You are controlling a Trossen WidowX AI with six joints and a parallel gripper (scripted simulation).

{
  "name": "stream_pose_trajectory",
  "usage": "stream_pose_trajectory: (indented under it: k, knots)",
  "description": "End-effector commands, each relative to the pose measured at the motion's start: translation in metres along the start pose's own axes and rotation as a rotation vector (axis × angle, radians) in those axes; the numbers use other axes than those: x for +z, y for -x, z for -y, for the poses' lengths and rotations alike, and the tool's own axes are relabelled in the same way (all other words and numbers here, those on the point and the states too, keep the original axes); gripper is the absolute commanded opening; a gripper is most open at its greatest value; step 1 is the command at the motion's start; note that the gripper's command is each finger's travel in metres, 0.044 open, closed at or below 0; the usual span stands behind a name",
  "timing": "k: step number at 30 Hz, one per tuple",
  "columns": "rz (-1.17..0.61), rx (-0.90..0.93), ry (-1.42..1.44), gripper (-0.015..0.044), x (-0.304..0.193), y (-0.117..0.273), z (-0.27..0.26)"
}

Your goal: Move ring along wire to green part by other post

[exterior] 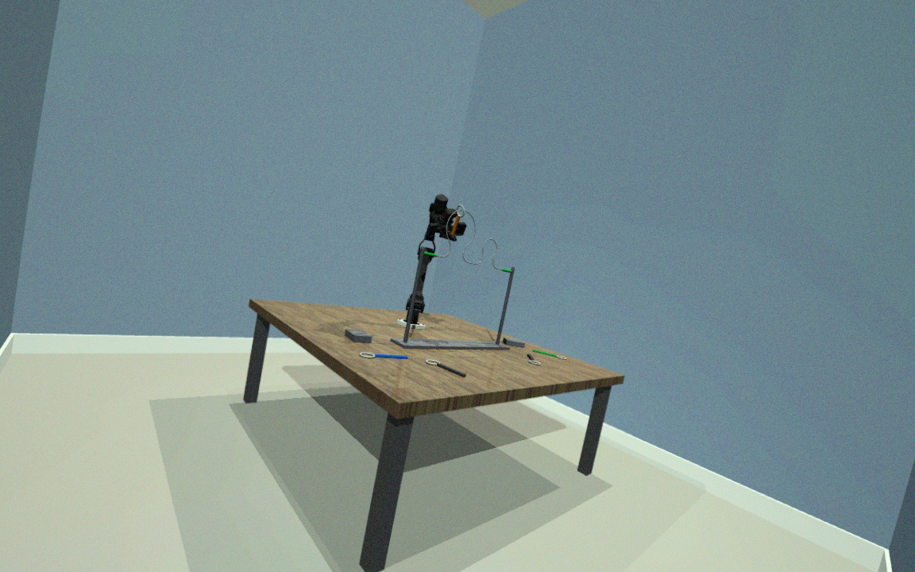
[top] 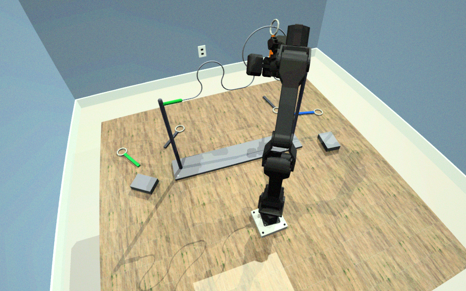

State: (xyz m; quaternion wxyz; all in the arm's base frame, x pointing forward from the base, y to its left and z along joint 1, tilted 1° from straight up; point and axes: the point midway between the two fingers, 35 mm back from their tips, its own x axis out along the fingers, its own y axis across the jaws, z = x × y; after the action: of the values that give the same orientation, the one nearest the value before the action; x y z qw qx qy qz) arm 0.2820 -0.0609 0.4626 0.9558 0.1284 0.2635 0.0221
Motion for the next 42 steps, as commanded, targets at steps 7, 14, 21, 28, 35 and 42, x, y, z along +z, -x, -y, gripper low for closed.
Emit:
stream_pose_trajectory:
  k: [7,14,21,28,35,42]
  knots:
    - [0.022,-0.044,0.085,-0.0150,0.001,0.004,0.000]
    - [0.031,-0.077,0.141,-0.0150,0.001,0.003,0.002]
    - [0.040,-0.113,0.203,-0.0150,0.001,0.003,0.004]
    - [0.050,-0.154,0.272,-0.0150,0.002,0.003,0.007]
    - [0.061,-0.197,0.347,-0.0150,0.002,0.003,0.009]
    - [0.071,-0.241,0.422,-0.0150,0.003,0.004,0.012]
